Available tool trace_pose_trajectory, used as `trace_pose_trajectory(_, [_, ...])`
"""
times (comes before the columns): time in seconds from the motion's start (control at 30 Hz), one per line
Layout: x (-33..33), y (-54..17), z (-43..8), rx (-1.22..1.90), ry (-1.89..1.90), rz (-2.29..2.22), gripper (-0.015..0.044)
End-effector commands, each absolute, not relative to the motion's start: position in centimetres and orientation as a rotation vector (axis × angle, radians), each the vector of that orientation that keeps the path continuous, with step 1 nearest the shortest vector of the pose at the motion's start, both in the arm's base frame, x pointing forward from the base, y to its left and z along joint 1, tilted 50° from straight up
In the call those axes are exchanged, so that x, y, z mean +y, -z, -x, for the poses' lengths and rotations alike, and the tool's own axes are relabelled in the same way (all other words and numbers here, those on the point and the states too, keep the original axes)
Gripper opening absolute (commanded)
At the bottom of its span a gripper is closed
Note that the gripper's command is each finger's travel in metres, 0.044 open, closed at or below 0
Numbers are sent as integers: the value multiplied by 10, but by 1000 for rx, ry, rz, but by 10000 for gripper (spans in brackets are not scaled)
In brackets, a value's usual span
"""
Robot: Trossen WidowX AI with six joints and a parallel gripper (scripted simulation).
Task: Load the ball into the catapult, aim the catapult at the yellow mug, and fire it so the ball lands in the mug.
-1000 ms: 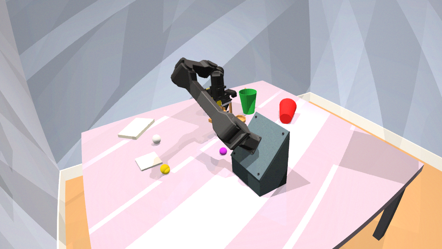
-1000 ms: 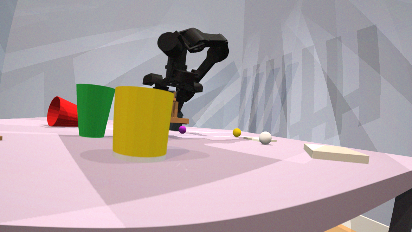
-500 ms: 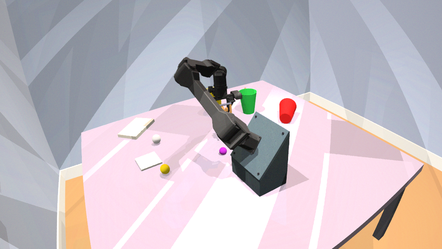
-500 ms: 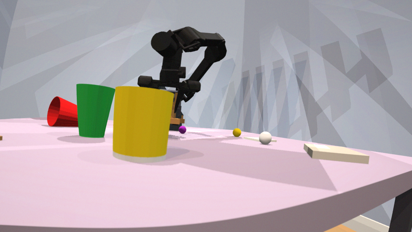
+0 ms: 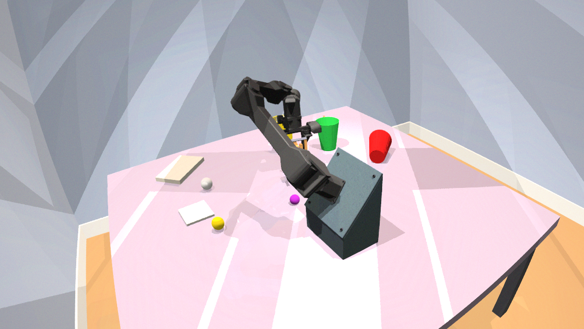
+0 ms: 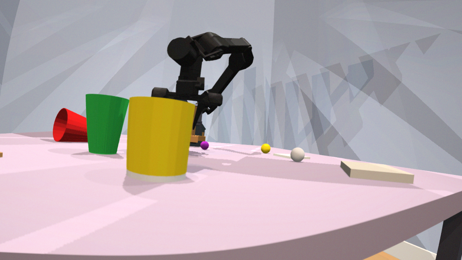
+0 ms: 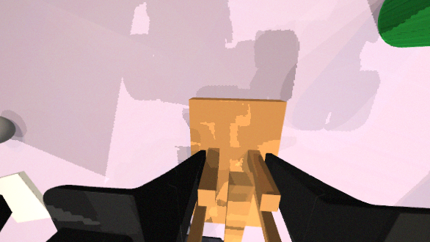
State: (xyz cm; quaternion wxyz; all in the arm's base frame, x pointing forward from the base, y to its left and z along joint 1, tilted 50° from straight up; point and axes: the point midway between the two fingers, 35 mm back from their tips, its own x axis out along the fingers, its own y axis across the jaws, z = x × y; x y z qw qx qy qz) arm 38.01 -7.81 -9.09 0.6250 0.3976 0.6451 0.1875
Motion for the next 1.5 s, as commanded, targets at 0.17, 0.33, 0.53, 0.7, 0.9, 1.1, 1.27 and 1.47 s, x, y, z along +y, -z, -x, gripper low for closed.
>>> trace_pose_trajectory(0.17, [-68, 101, -381, 1482, -424, -923, 0])
trace_pose_trajectory(0.33, [-62, 106, -382, 1482, -424, -923, 0])
trace_pose_trajectory(0.53, [-55, 113, -382, 1482, -425, -923, 0])
trace_pose_trajectory(0.7, [-54, 113, -383, 1484, -430, -910, 0])
trace_pose_trajectory(0.9, [-54, 113, -383, 1484, -430, -910, 52])
trace_pose_trajectory(1.1, [-54, 113, -383, 1484, -430, -910, 210])
trace_pose_trajectory(1.27, [-54, 113, -383, 1484, -430, -910, 341])
trace_pose_trajectory(1.47, [-100, 77, -381, 1483, -421, -908, 440])
